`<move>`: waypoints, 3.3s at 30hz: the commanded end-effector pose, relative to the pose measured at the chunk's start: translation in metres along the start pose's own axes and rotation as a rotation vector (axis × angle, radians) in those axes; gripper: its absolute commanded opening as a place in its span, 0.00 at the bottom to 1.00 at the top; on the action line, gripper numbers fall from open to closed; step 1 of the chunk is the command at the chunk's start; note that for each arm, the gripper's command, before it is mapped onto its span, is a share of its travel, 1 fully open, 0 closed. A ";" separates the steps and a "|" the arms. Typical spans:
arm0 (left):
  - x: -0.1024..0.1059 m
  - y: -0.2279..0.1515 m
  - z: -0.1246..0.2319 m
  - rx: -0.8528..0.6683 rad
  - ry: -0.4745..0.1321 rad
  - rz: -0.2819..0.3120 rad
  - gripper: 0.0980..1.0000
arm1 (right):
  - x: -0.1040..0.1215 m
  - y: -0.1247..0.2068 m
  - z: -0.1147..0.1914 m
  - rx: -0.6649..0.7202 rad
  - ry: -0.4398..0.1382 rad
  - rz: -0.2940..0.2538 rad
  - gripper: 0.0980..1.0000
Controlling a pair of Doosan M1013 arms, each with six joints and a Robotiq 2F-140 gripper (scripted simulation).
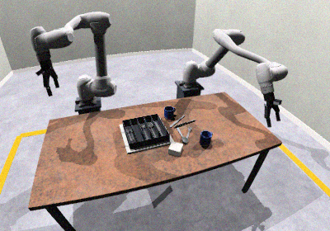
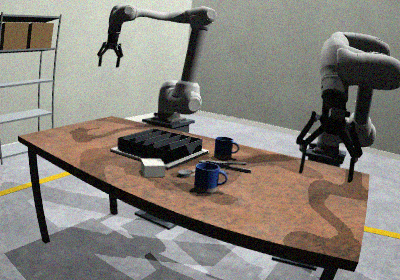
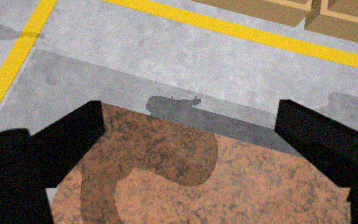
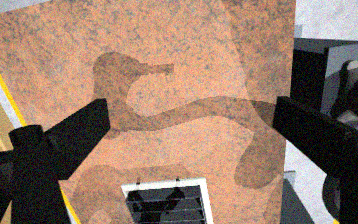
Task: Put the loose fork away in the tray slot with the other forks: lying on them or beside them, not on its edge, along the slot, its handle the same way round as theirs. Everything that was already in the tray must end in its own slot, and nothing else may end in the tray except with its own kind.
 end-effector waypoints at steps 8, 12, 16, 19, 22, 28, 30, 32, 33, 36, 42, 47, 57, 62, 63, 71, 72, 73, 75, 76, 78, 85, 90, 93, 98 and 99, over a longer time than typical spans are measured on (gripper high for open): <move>-0.001 0.000 -0.001 0.000 0.002 0.000 1.00 | -0.001 0.000 0.000 0.000 0.000 -0.001 1.00; -0.001 0.000 -0.001 0.000 0.002 0.000 1.00 | -0.001 0.000 0.000 0.000 0.000 -0.001 1.00; -0.001 0.000 -0.001 0.000 0.002 0.000 1.00 | -0.001 0.000 0.000 0.000 0.000 -0.001 1.00; -0.001 -0.001 -0.001 0.000 0.001 0.000 1.00 | -0.001 0.000 0.000 0.000 0.000 -0.001 1.00; -0.001 -0.010 0.000 -0.006 -0.005 -0.007 1.00 | -0.001 0.000 0.000 0.000 0.000 -0.001 1.00; -0.004 -0.093 0.016 -0.060 -0.064 -0.063 1.00 | -0.001 0.000 0.000 0.000 0.000 -0.001 1.00; -0.008 -0.130 0.024 -0.095 -0.101 -0.096 1.00 | -0.001 0.000 0.000 0.000 0.000 -0.001 1.00; -0.011 -0.163 0.033 -0.139 -0.147 -0.133 1.00 | -0.001 0.000 0.000 0.000 0.000 -0.001 1.00; -0.011 -0.163 0.033 -0.139 -0.147 -0.133 1.00 | -0.001 0.000 0.000 0.000 0.000 -0.001 1.00; -0.020 -0.219 0.051 -0.193 -0.203 -0.174 1.00 | -0.001 0.000 0.000 0.000 0.000 -0.001 1.00; -0.038 -0.305 0.087 -0.296 -0.306 -0.236 1.00 | -0.001 0.000 0.000 0.000 0.000 -0.001 1.00; -0.060 -0.379 0.128 -0.369 -0.377 -0.271 1.00 | -0.001 0.000 0.000 0.000 0.000 -0.001 1.00; -0.110 -0.501 0.220 -0.516 -0.512 -0.317 1.00 | -0.001 0.000 0.000 0.000 0.000 -0.001 1.00; -0.144 -0.557 0.276 -0.603 -0.588 -0.332 1.00 | -0.001 0.000 0.000 0.000 0.000 -0.001 1.00; -0.151 -0.567 0.288 -0.621 -0.603 -0.334 1.00 | -0.001 0.000 0.000 0.000 0.000 -0.001 1.00; -0.206 -0.628 0.378 -0.755 -0.713 -0.337 1.00 | -0.001 0.000 0.000 0.000 0.000 -0.001 1.00; -0.214 -0.635 0.391 -0.774 -0.729 -0.335 1.00 | -0.001 0.000 0.000 0.000 0.000 -0.001 1.00; -0.222 -0.642 0.405 -0.795 -0.745 -0.334 1.00 | -0.001 0.000 0.000 0.000 0.000 -0.001 1.00; -0.239 -0.654 0.432 -0.835 -0.776 -0.329 1.00 | -0.001 0.000 0.000 0.000 0.000 -0.001 1.00; -0.248 -0.659 0.446 -0.856 -0.791 -0.326 1.00 | -0.001 0.000 0.000 0.000 0.000 -0.001 1.00; -0.265 -0.668 0.473 -0.897 -0.822 -0.318 1.00 | -0.001 0.000 0.000 0.000 0.000 -0.001 1.00; -0.309 -0.683 0.542 -1.002 -0.897 -0.290 1.00 | -0.001 0.000 0.000 0.000 0.000 -0.001 1.00; -0.366 -0.684 0.628 -1.141 -0.987 -0.236 1.00 | -0.001 0.000 0.000 0.000 0.000 -0.001 1.00; -0.393 -0.677 0.668 -1.210 -1.029 -0.200 1.00 | -0.001 0.000 0.000 0.000 0.000 -0.001 1.00; -0.437 -0.656 0.732 -1.328 -1.093 -0.128 1.00 | -0.001 0.000 0.000 0.000 0.000 -0.001 1.00; -0.445 -0.650 0.744 -1.350 -1.104 -0.113 1.00 | -0.001 0.000 0.000 0.000 0.000 -0.001 1.00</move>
Point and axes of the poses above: on each arm, the point where the finger pads meet when closed, its own x axis out along the fingers, its own y axis across the jaws, z = x × y, the point moved 9 cm from there along -x, back along the fingers, and after that the axes turned 5 degrees about -x, right-handed, at the moved point
